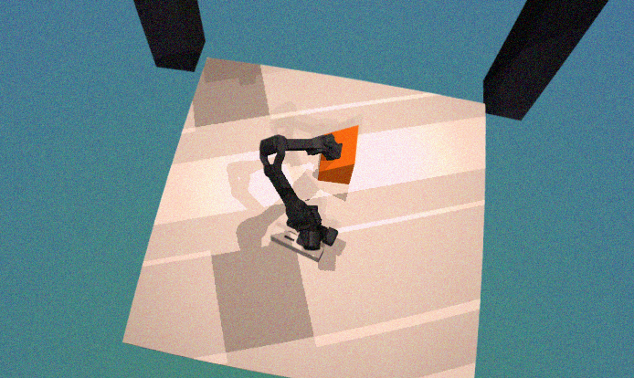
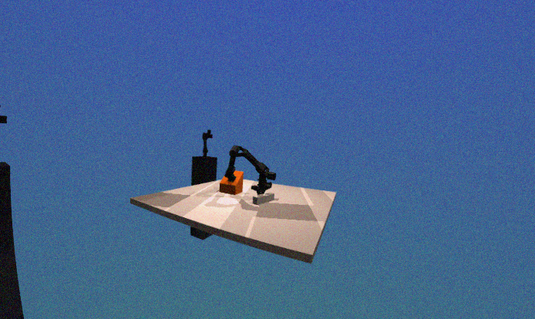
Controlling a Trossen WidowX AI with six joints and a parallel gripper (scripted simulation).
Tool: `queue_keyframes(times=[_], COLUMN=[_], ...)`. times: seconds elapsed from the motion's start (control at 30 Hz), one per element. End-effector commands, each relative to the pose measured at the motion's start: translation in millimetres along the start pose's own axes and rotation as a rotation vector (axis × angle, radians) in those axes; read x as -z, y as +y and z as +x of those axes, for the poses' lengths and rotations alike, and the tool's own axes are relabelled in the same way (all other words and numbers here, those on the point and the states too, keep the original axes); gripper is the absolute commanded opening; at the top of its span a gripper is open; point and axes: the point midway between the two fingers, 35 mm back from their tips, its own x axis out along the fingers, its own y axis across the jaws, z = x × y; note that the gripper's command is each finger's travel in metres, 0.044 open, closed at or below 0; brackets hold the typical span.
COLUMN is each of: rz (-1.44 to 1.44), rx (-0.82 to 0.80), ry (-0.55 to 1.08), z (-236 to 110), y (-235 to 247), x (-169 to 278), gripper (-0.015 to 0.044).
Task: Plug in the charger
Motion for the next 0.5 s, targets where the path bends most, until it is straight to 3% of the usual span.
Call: queue_keyframes(times=[0.0, 0.47], rz=[-0.004, -0.004], rx=[0.004, 0.004], ry=[-0.001, -0.001], z=[-0.2, -0.7], y=[-0.5, -0.5], x=[-1.1, -5.3], gripper=[0.0000, 0.0000])
